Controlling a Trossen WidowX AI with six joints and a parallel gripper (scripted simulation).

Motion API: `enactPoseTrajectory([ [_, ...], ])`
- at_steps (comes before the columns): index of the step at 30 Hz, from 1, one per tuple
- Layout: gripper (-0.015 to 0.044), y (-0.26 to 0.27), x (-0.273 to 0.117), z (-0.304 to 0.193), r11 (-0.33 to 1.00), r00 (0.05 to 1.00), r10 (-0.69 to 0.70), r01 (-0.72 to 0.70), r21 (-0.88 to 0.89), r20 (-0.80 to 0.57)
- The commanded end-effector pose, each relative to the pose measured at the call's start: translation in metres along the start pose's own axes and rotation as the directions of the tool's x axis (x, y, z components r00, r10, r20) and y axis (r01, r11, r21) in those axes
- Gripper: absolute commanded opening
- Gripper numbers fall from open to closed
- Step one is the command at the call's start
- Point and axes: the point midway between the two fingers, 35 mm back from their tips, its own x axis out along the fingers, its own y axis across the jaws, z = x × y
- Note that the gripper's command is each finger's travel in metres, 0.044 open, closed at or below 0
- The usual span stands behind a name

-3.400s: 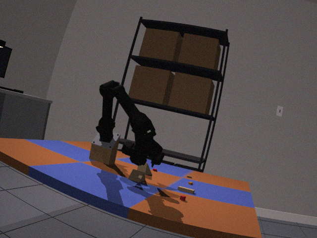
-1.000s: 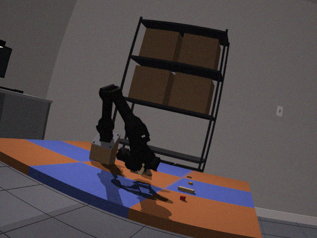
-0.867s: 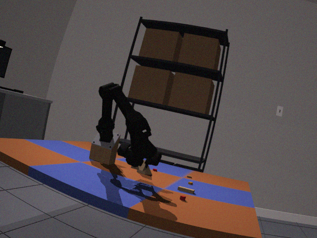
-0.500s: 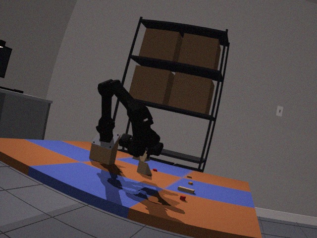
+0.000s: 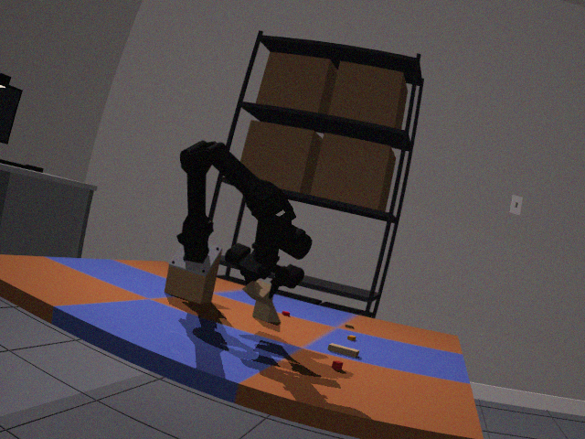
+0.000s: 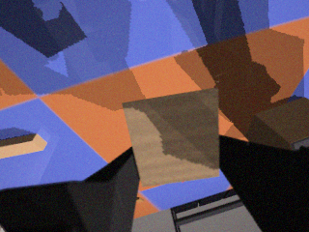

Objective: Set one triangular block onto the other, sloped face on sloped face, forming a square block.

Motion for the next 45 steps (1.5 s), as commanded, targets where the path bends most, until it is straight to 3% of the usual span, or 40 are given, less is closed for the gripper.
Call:
enactPoseTrajectory([
  [1, 0.0, 0.0, -0.001, -0.003, 0.999, 0.995, 0.013, -0.018, 0.047, 0.097],
  [15, 0.0, 0.001, -0.008, -0.013, 0.953, 0.89, 0.113, -0.223, 0.206, 0.442],
  [25, 0.0, 0.004, -0.007, -0.022, 0.955, 0.892, 0.119, -0.223, 0.195, 0.437],
  [45, 0.0, 0.019, 0.018, -0.114, 0.97, 0.919, 0.13, -0.196, 0.144, 0.372],
])
